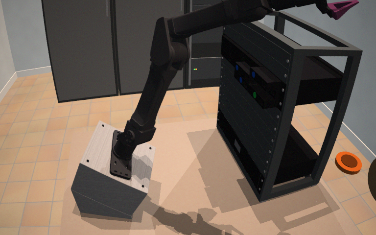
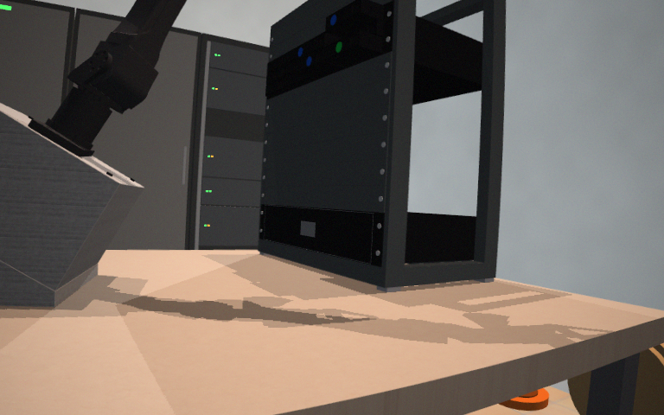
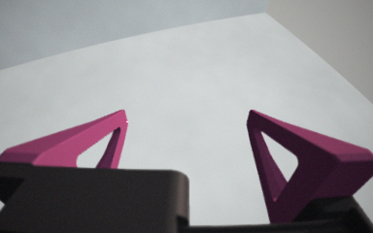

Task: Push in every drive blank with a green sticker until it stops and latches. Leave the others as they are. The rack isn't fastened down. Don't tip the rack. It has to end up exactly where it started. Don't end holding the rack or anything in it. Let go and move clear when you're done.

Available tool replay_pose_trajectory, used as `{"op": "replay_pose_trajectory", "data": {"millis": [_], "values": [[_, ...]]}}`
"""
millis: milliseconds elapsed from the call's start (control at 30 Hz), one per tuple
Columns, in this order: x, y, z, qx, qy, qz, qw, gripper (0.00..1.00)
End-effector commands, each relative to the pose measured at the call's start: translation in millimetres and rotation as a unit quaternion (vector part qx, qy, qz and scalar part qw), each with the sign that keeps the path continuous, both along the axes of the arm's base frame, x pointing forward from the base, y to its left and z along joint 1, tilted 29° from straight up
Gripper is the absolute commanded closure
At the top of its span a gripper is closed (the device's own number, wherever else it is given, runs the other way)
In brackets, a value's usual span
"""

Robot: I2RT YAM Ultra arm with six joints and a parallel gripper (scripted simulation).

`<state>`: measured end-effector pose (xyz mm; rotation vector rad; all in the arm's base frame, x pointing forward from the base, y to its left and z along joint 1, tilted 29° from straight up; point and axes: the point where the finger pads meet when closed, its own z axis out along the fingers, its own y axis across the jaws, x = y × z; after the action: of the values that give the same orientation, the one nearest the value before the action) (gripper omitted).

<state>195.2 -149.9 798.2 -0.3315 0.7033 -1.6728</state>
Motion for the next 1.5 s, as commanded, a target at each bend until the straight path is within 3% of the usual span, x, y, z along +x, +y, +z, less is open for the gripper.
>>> {"op": "replay_pose_trajectory", "data": {"millis": [0, 267, 400, 567, 733, 933, 967, 1033, 1133, 1267, 1300, 1367, 1400, 1467], "values": [[-13.4, 16, 8, 0.009, -0.041, 0.029, 0.999, 0.0], [-1.2, 40, 0, 0.056, -0.065, 0.138, 0.987, 0.0], [4.6, 56, -5, 0.086, -0.077, 0.203, 0.972, 0.0], [7.0, 64, -7, 0.101, -0.082, 0.236, 0.963, 0.0], [11.0, 80, -13, 0.132, -0.092, 0.303, 0.939, 0.0], [14.2, 101, -22, 0.174, -0.1, 0.385, 0.901, 0.0], [14.2, 101, -22, 0.174, -0.1, 0.385, 0.901, 0.0], [14.9, 110, -25, 0.191, -0.102, 0.418, 0.882, 0.0], [14.9, 110, -25, 0.191, -0.102, 0.418, 0.882, 0.0], [16.5, 127, -33, 0.226, -0.105, 0.482, 0.84, 0.0], [16.5, 127, -33, 0.226, -0.105, 0.482, 0.84, 0.0], [17.6, 135, -36, 0.244, -0.105, 0.513, 0.816, 0.0], [17.6, 135, -36, 0.244, -0.105, 0.513, 0.816, 0.0], [18.4, 144, -40, 0.262, -0.105, 0.543, 0.791, 0.0]]}}
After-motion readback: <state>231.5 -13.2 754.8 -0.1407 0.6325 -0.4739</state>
